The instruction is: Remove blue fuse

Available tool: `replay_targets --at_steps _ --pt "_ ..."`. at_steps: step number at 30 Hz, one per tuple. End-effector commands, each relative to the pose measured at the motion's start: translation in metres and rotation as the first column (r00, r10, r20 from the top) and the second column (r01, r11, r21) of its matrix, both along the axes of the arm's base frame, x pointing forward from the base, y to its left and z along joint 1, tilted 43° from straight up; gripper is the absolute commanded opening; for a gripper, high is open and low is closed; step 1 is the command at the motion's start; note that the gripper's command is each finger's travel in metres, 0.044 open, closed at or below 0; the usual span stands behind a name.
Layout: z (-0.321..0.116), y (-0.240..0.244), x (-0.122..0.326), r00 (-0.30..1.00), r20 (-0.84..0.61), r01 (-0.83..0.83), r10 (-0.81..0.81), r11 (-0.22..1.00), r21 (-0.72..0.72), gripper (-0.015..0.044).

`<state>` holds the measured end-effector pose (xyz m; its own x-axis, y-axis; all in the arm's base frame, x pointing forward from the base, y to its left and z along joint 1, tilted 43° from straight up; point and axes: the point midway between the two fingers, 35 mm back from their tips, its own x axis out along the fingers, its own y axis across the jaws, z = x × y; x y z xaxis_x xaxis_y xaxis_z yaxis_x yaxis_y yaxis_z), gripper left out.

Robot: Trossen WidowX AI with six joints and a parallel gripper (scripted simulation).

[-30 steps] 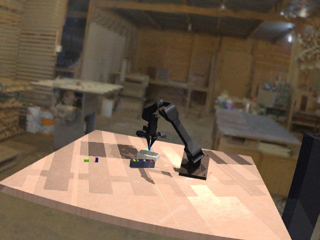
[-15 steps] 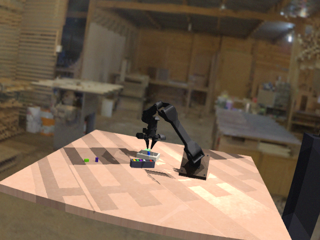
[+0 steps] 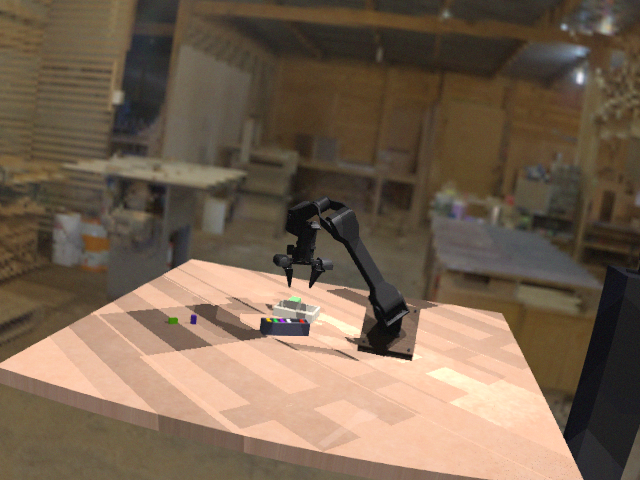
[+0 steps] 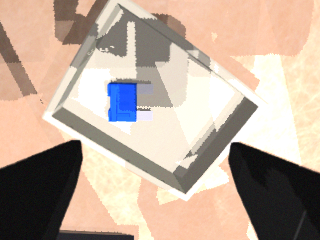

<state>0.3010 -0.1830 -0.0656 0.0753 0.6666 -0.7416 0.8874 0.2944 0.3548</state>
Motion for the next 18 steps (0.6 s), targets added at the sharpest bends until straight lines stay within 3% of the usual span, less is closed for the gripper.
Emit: replay_targets --at_steps 1,18 --pt "0.0016 -0.0005 -0.0009 1.0 -0.005 -0.008 0.008 1.0 0.001 0.033" --pt "0.0014 -0.0001 -0.0005 1.0 -0.004 -0.003 0.003 1.0 0.003 0.033"
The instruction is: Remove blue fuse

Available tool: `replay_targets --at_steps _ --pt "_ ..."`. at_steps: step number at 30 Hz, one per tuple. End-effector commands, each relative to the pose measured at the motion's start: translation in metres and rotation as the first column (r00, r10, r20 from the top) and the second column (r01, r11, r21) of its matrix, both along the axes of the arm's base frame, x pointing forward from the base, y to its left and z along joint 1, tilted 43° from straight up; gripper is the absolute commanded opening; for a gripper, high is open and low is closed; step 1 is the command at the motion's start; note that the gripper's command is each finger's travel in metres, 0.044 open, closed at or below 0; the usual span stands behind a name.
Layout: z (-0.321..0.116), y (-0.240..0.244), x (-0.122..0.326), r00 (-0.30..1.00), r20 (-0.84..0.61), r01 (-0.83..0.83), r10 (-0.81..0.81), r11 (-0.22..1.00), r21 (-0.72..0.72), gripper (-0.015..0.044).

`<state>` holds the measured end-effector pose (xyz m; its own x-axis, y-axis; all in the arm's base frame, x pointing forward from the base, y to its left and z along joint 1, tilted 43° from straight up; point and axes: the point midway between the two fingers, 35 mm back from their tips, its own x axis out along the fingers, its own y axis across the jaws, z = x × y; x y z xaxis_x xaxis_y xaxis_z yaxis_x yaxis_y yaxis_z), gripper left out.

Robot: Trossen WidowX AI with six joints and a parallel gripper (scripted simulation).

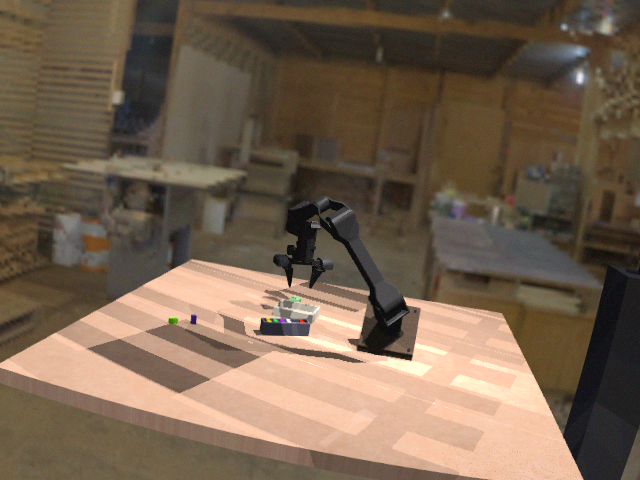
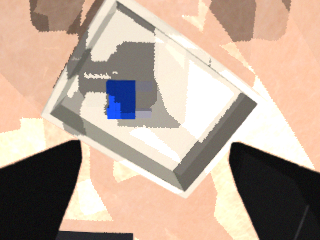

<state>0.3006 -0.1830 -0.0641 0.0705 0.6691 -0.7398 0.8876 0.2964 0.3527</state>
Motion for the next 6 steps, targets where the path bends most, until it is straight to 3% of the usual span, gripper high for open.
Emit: replay_targets --at_steps 1,6 --pt "-0.0001 -0.0001 -0.0001 1.0 0.0 0.001 -0.001 1.0 0.0 0.033" --pt "-0.0001 -0.0001 -0.0001 1.0 0.0 0.001 -0.001 1.0 0.0 0.033"
